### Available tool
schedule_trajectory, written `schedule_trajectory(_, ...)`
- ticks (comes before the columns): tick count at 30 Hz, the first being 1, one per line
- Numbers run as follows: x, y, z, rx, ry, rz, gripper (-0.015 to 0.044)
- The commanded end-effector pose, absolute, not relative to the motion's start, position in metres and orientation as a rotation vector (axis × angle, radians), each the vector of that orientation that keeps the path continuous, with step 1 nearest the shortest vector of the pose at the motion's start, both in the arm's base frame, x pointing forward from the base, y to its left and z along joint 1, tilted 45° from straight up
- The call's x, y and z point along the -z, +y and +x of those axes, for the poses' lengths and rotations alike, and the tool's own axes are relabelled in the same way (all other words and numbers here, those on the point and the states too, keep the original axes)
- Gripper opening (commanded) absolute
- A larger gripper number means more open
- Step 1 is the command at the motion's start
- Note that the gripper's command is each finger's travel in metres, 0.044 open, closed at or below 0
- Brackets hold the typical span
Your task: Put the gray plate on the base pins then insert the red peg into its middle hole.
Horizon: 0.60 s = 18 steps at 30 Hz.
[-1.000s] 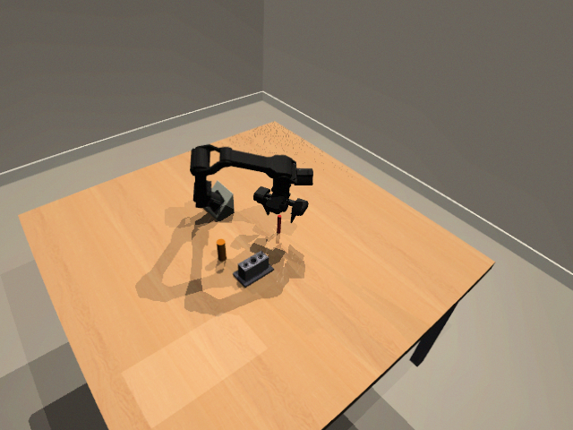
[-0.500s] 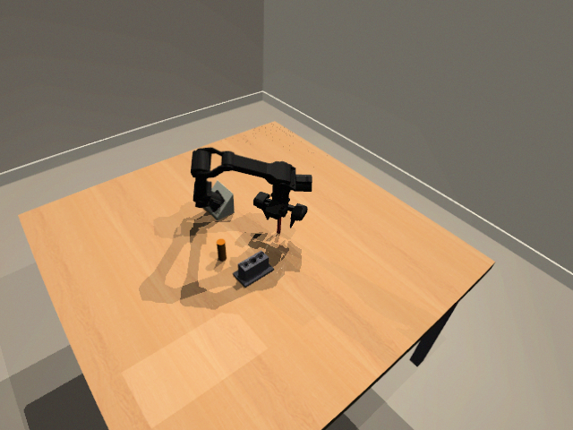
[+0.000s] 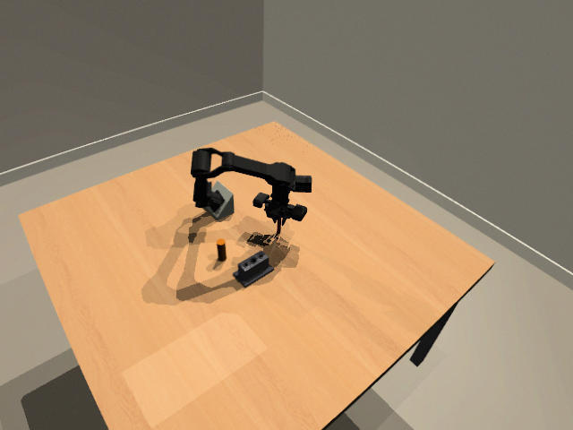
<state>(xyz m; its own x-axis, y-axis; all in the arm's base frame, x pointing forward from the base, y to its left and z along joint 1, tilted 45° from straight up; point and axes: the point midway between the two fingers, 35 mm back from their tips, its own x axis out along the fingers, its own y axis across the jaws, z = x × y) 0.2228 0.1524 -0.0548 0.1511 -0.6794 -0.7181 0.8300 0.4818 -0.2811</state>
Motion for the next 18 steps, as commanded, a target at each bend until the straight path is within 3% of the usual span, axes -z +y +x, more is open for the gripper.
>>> schedule_trajectory(1,0.055,0.152,0.223,1.089,0.909,0.191,0.0046)
schedule_trajectory(8,0.055,0.152,0.223,1.089,0.909,0.191,0.0000)
schedule_trajectory(18,0.042,0.168,0.222,1.088,0.911,0.193,0.0000)
